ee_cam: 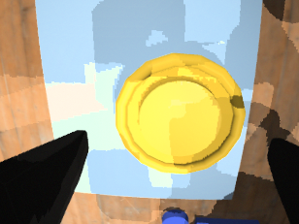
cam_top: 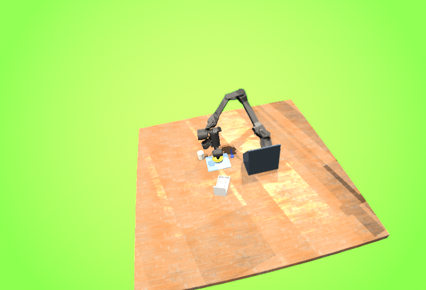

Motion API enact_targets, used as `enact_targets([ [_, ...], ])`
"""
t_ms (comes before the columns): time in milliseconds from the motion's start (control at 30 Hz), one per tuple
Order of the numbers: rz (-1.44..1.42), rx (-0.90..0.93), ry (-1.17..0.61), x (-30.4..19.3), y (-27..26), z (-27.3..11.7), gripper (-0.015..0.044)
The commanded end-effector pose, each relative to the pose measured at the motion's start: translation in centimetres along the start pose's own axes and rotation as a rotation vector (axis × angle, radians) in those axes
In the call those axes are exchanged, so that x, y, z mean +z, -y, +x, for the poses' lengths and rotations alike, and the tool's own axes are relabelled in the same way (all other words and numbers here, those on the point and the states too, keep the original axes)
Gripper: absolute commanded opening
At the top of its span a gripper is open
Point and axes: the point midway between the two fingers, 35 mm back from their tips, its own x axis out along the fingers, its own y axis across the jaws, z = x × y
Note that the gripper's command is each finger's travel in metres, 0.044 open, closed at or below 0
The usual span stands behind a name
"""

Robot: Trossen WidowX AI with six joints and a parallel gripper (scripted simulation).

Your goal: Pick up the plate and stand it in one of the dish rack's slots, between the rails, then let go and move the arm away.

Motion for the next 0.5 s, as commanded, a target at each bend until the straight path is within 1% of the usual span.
enact_targets([
  [0,-0.005,-0.003,0.000,0.0,0.0,0.6,0.0400],
  [467,-0.005,-0.005,0.000,-0.1,0.1,2.9,0.0400],
])
